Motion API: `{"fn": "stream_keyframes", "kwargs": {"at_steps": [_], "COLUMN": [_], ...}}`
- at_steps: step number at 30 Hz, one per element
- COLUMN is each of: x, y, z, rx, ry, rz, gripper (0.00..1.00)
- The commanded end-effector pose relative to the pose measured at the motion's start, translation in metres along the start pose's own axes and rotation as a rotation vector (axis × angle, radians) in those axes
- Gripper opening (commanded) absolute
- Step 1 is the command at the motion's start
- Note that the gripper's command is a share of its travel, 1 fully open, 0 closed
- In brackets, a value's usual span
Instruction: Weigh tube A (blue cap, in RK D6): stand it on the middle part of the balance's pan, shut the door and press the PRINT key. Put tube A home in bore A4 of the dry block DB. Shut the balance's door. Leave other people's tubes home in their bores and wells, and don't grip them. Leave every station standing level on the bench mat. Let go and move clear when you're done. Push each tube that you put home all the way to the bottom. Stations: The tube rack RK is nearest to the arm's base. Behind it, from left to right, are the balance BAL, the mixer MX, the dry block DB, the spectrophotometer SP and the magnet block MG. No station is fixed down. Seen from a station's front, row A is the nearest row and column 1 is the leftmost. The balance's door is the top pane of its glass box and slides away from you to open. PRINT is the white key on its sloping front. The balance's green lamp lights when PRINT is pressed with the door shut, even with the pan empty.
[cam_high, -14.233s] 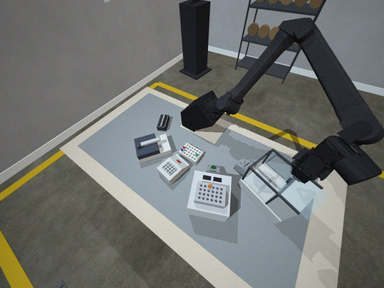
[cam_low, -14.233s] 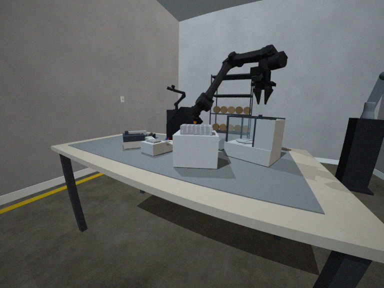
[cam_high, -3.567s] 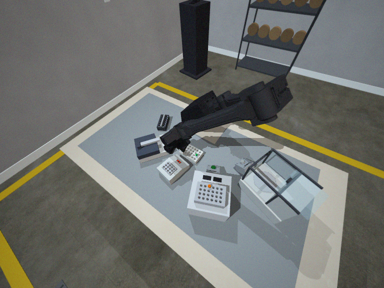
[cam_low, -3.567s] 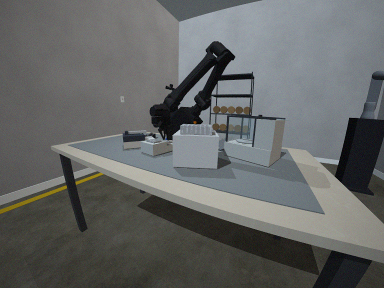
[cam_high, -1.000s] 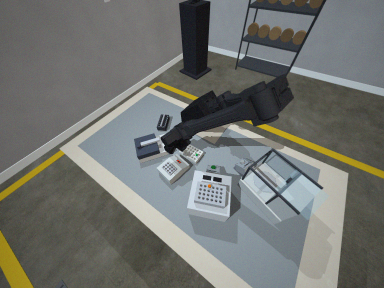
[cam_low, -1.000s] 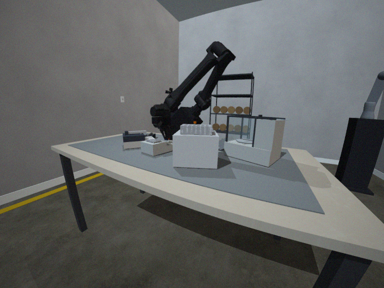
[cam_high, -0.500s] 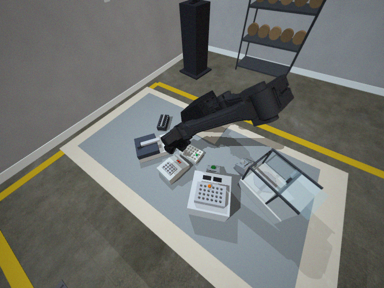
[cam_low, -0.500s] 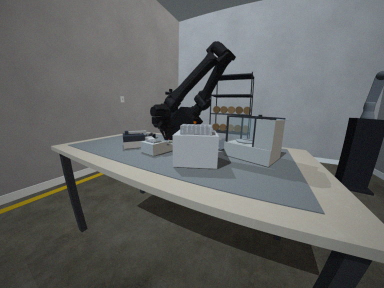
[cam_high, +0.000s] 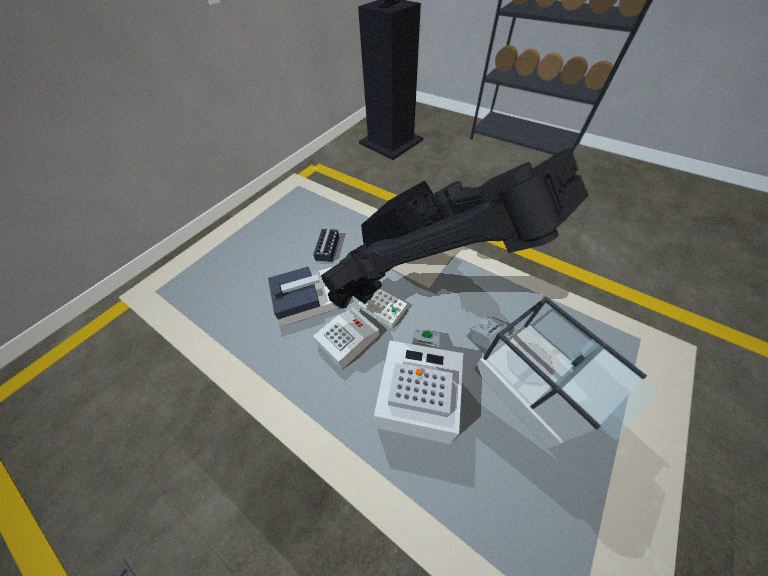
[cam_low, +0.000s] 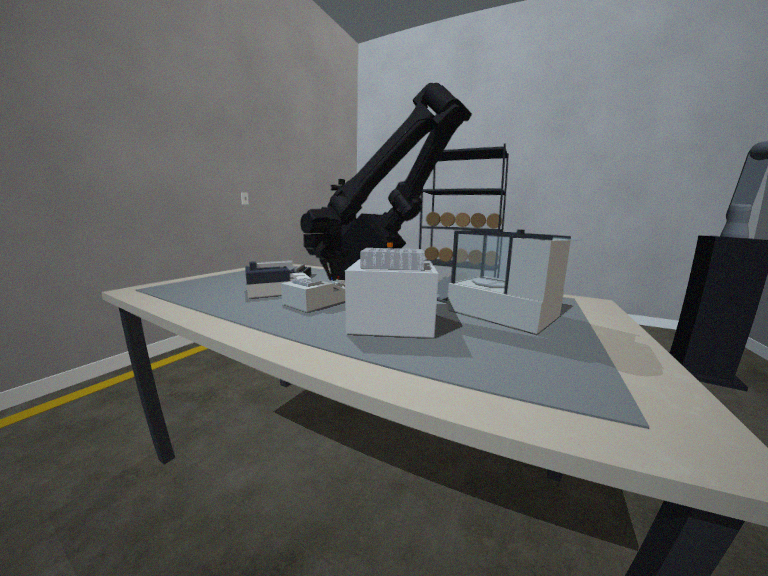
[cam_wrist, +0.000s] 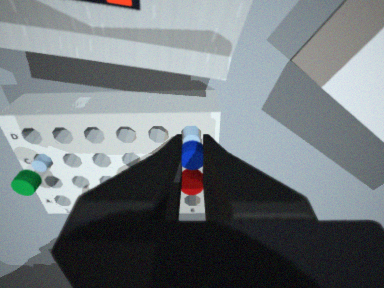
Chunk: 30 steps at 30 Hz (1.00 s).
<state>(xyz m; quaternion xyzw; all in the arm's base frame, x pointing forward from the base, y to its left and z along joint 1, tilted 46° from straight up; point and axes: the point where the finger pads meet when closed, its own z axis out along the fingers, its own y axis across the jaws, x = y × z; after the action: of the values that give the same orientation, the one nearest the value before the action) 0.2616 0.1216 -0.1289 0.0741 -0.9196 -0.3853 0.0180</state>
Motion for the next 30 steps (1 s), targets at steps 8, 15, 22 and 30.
{"fn": "stream_keyframes", "kwargs": {"at_steps": [8,15,22,30], "x": [-0.0024,-0.0025,-0.0008,-0.0021], "y": [0.009,0.0092,0.0099,0.0059], "z": [0.0003,0.0003,-0.0002,-0.008], "rx": [-0.003,-0.003,-0.005,-0.005], "ry": [-0.008,-0.007,0.0,-0.01], "rz": [-0.02,-0.019,-0.012,-0.011], "gripper": [0.09,0.09,0.09,0.09]}}
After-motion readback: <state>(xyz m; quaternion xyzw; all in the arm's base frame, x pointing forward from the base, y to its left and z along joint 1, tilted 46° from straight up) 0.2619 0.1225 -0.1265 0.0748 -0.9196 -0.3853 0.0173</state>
